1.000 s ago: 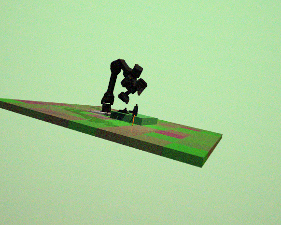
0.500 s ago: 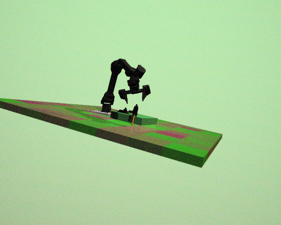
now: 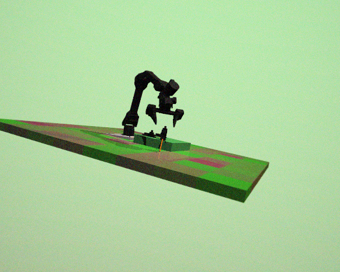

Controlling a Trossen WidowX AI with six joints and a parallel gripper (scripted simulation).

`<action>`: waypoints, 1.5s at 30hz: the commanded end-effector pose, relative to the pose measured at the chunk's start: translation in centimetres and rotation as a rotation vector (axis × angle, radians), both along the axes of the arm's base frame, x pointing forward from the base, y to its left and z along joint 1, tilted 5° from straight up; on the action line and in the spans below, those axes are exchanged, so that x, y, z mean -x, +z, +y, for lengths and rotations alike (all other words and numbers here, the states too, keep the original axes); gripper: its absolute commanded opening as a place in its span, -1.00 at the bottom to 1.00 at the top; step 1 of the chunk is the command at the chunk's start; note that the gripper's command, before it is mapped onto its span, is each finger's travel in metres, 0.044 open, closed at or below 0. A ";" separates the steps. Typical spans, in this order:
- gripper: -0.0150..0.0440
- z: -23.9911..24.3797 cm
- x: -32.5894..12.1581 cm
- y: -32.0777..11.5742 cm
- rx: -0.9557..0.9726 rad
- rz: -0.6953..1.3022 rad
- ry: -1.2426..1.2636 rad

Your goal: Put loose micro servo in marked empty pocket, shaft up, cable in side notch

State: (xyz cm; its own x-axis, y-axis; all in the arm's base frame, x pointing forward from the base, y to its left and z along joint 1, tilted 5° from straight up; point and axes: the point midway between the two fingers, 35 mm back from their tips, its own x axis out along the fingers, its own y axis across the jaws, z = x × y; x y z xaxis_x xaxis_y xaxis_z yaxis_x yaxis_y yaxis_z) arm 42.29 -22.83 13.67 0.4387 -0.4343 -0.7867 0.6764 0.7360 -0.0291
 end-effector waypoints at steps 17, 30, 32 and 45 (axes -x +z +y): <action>1.00 3.6 1.0 -0.4 0.150 0.346 0.563; 1.00 6.0 2.1 -0.6 0.233 0.541 0.959; 1.00 6.4 2.3 -0.6 0.245 0.567 1.022; 1.00 8.7 3.7 -0.6 0.317 0.716 1.440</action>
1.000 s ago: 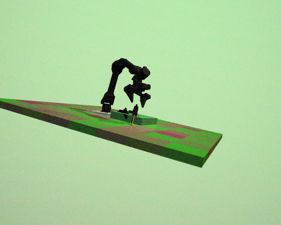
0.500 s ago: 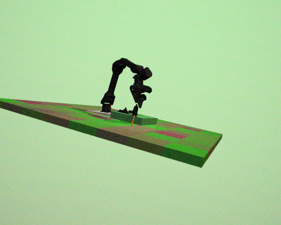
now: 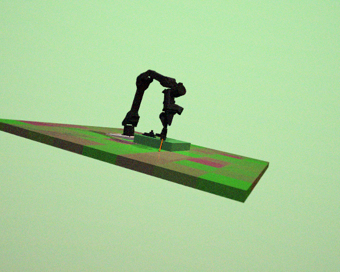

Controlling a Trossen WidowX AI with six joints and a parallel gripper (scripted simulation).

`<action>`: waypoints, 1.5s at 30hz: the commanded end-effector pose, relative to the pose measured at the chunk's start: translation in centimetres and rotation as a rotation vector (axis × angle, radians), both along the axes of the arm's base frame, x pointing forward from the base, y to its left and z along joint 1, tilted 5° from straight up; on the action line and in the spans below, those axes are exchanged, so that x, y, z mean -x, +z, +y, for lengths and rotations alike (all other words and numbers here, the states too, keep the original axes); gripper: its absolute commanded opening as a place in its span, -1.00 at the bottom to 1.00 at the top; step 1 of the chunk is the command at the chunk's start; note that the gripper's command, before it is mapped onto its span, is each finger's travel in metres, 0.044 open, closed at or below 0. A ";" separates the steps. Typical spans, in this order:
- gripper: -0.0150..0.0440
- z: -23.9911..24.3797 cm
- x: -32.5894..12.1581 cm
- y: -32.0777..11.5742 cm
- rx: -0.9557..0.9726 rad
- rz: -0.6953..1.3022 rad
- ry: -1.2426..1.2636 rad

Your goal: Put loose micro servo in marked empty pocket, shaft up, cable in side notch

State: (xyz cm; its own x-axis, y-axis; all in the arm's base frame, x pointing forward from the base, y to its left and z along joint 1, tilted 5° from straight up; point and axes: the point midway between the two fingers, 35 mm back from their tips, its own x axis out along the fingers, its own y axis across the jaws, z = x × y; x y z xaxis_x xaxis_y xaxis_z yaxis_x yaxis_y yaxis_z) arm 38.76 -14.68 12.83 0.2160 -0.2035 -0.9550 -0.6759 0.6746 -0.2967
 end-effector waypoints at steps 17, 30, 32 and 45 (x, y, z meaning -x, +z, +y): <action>1.00 3.5 2.3 0.7 0.011 0.222 0.634; 1.00 5.7 4.1 1.3 -0.012 0.338 1.062; 1.00 6.0 4.4 1.4 -0.018 0.353 1.128; 1.00 6.8 5.3 1.2 -0.036 0.389 1.310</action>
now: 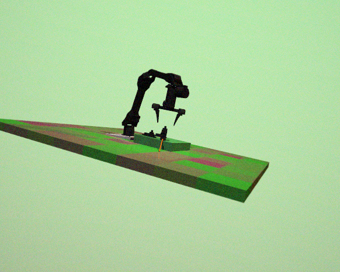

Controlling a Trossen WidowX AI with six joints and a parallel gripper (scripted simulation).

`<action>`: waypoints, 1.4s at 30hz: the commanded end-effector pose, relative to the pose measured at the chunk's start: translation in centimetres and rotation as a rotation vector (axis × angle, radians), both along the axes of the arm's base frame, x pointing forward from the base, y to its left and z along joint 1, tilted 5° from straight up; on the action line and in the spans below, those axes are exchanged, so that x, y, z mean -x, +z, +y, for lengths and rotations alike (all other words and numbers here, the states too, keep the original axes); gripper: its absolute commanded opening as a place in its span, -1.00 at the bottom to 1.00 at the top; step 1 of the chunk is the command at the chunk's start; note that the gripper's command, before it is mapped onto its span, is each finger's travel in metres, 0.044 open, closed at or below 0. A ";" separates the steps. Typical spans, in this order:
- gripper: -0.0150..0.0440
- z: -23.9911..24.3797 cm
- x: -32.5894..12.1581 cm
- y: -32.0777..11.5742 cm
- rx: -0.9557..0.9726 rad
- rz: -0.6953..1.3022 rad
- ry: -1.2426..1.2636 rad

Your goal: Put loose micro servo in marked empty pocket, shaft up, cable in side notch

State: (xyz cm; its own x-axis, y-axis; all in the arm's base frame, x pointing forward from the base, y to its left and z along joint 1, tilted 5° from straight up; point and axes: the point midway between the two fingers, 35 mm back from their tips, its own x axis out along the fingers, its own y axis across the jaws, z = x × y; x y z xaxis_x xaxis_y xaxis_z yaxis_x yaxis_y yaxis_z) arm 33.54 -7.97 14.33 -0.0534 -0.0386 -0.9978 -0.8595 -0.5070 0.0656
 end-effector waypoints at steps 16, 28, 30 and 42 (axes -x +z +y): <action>1.00 0.0 0.2 -3.3 -0.005 -0.002 0.009; 0.64 0.0 0.3 -4.4 -0.005 -0.002 0.009; 0.47 0.0 0.3 -4.4 -0.005 -0.002 0.009; -0.27 0.0 0.3 -4.3 -0.005 -0.002 0.009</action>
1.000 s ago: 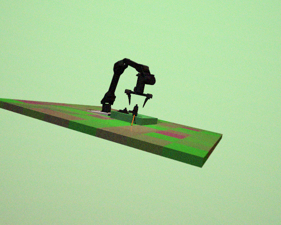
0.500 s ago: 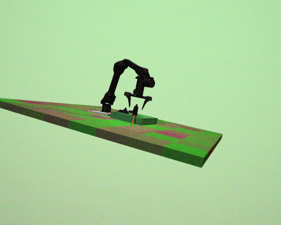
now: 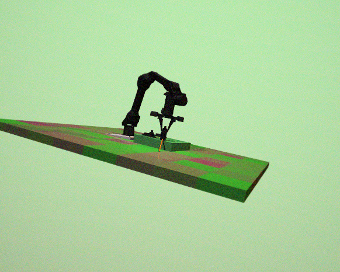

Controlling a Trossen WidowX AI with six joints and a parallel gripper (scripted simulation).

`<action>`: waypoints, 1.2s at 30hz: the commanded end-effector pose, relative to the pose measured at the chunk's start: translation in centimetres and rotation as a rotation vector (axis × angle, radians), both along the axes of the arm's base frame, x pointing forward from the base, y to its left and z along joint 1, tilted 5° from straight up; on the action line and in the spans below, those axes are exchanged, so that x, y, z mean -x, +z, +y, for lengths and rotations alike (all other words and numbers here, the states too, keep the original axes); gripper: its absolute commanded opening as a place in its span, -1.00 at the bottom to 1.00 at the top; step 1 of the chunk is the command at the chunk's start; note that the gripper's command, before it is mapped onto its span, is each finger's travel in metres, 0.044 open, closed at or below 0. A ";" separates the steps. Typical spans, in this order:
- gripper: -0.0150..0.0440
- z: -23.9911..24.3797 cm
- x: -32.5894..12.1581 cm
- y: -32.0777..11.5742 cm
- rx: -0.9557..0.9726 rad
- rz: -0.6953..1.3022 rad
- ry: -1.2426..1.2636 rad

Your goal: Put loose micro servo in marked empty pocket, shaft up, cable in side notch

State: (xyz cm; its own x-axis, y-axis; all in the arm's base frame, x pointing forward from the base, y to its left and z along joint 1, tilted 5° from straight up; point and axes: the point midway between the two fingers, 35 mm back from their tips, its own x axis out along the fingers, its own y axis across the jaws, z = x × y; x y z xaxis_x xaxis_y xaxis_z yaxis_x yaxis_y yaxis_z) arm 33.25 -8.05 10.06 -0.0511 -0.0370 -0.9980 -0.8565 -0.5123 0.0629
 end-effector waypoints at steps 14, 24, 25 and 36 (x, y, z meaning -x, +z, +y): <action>-0.49 0.2 0.5 2.9 -0.004 0.001 0.003; -0.49 0.2 0.6 2.9 -0.004 0.001 0.003; -0.49 0.2 0.6 2.9 -0.004 0.001 0.003; -0.49 -0.1 0.9 3.0 -0.003 0.001 0.003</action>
State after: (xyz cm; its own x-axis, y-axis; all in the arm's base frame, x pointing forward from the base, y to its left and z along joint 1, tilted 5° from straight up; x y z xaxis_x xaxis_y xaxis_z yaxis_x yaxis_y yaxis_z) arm 32.63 -7.95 12.67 -0.0609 -0.0348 -0.9975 -0.8551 -0.5137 0.0701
